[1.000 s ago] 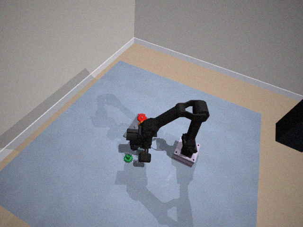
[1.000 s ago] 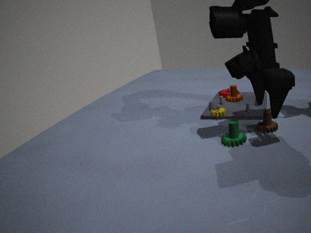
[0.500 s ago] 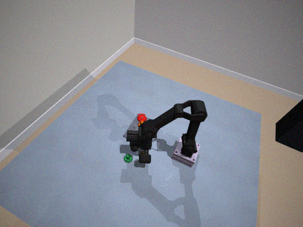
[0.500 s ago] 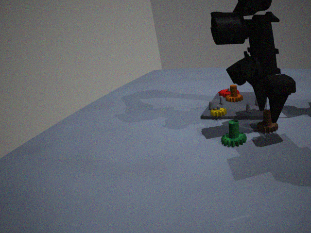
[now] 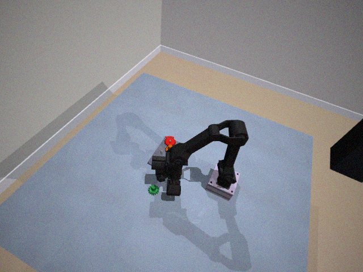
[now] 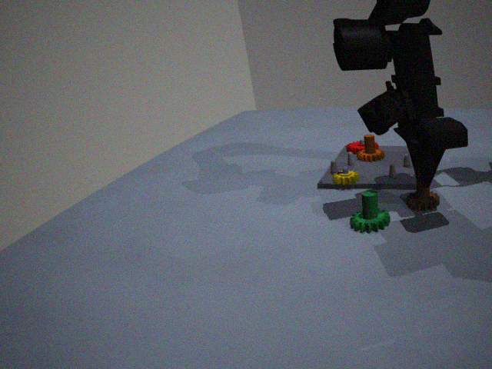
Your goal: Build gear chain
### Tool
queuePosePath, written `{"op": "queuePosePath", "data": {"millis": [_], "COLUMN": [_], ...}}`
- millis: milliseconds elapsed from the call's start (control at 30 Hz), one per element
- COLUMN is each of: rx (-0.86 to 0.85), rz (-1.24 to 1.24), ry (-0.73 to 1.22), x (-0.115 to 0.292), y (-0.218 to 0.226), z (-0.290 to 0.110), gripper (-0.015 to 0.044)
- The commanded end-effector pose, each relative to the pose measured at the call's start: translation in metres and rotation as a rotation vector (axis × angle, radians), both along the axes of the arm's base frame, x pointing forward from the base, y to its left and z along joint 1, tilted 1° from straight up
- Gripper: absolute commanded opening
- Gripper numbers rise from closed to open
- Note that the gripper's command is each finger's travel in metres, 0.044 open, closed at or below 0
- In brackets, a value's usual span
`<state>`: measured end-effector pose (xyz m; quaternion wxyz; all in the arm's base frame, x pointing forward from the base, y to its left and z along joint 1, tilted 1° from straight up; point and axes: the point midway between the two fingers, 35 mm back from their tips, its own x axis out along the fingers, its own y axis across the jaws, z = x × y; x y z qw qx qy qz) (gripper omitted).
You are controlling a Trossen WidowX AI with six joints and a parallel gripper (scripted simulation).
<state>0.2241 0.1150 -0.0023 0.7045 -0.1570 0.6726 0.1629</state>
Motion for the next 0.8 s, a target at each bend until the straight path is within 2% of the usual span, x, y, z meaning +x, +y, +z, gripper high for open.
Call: {"op": "queuePosePath", "data": {"millis": [0,67,767], "rx": [0.0,0.0,0.001], "rz": [0.005,0.005,0.005], "ry": [0.0,0.0,-0.001], "x": [0.0,0.0,0.008], "y": [0.0,0.0,0.001], "z": [0.0,0.0,0.05], "gripper": [0.0026,0.0,0.0]}}
